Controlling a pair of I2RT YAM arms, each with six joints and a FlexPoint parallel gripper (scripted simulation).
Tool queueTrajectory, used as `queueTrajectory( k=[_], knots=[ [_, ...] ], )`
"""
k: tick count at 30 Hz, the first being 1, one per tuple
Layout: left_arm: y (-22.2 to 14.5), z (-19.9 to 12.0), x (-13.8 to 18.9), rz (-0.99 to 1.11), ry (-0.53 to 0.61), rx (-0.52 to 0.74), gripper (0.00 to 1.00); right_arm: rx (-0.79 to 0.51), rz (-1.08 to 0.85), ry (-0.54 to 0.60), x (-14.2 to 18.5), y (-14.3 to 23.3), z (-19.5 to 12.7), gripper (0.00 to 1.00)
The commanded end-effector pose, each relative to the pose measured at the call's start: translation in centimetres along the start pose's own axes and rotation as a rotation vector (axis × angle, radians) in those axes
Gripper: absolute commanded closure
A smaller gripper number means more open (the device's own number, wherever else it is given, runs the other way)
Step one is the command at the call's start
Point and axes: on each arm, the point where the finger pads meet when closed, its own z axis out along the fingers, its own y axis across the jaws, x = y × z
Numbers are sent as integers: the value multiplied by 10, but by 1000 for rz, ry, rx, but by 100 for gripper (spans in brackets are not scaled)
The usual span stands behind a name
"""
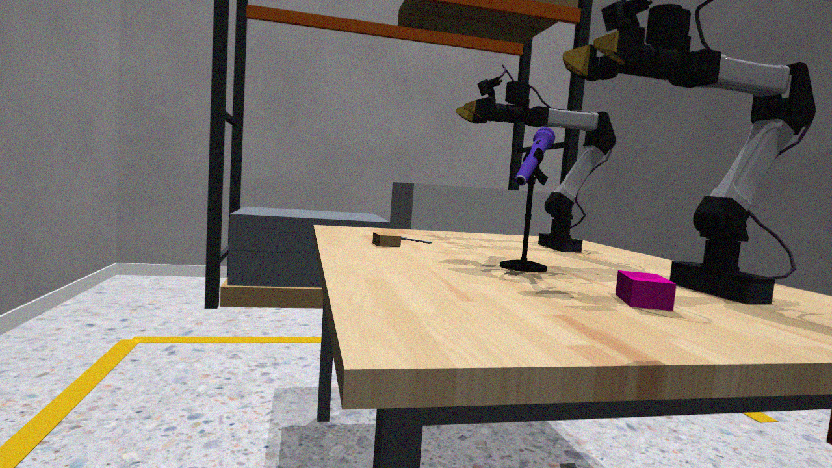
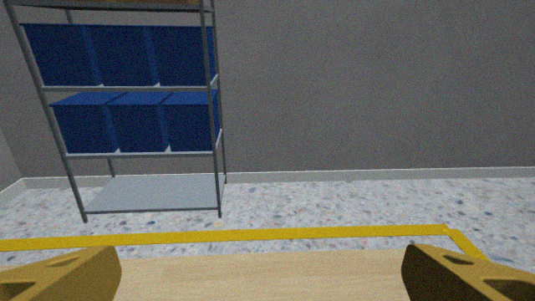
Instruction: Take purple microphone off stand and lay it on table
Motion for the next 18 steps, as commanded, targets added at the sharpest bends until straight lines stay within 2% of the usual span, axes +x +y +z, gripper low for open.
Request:
queueTrajectory(
  k=[1, 5, 7, 8, 16, 17, 18],
  knots=[
    [0, -6, -22, -2, -49, -7, 0, -10, -1, -38, -10, 0, -3, 0],
    [-2, -8, -23, 1, -52, -2, 0, -8, 9, -22, -3, -1, -2, 0],
    [5, -8, -23, 1, -52, -19, 0, -13, 7, -43, -15, 1, -4, 0],
    [5, -8, -23, 1, -52, -19, 28, -13, 7, -44, -16, 1, -4, 0],
    [5, -8, -23, 1, -52, -19, 28, -10, 7, -44, -16, 1, -4, 0],
    [5, -8, -23, 1, -52, -19, 28, -10, 7, -44, -16, 1, -4, 28],
    [5, -8, -23, 1, -52, -19, 28, -10, 7, -44, -16, 1, -4, 28]
  ],
)
